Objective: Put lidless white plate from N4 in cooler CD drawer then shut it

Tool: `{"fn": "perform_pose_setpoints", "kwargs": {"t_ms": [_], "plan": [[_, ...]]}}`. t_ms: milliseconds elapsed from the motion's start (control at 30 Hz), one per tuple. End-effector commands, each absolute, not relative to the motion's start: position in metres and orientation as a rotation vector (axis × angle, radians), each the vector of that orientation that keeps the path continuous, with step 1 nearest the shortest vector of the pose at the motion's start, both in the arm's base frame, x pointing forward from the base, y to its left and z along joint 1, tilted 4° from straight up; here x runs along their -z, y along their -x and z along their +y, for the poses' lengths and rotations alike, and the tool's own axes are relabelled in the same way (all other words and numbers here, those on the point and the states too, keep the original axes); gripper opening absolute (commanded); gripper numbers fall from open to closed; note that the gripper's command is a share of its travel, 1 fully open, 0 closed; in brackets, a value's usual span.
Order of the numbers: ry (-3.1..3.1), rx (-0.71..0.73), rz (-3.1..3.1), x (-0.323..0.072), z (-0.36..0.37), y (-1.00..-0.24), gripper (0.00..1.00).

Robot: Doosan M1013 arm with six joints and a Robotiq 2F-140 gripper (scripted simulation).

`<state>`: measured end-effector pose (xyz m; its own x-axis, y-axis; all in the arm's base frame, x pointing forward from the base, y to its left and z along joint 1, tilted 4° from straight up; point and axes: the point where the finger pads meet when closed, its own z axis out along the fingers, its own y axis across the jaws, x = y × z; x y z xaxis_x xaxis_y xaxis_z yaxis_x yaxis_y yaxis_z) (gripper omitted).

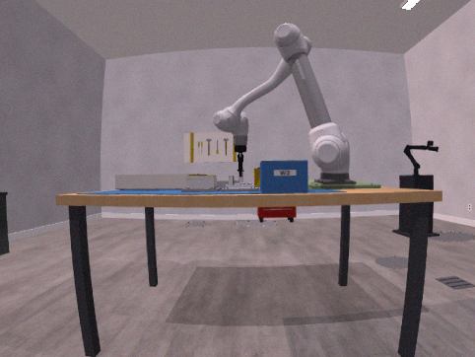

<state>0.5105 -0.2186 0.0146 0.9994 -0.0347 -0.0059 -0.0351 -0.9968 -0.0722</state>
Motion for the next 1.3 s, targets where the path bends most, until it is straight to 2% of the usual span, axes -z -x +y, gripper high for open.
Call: {"fn": "perform_pose_setpoints", "kwargs": {"t_ms": [0, 700, 1267], "plan": [[3.069, -0.007, 0.054, -0.011, -0.218, -0.510, 0.66], [3.069, -0.007, 0.054, 0.005, -0.217, -0.510, 0.66], [3.069, -0.007, 0.054, 0.005, -0.217, -0.510, 0.59]]}}
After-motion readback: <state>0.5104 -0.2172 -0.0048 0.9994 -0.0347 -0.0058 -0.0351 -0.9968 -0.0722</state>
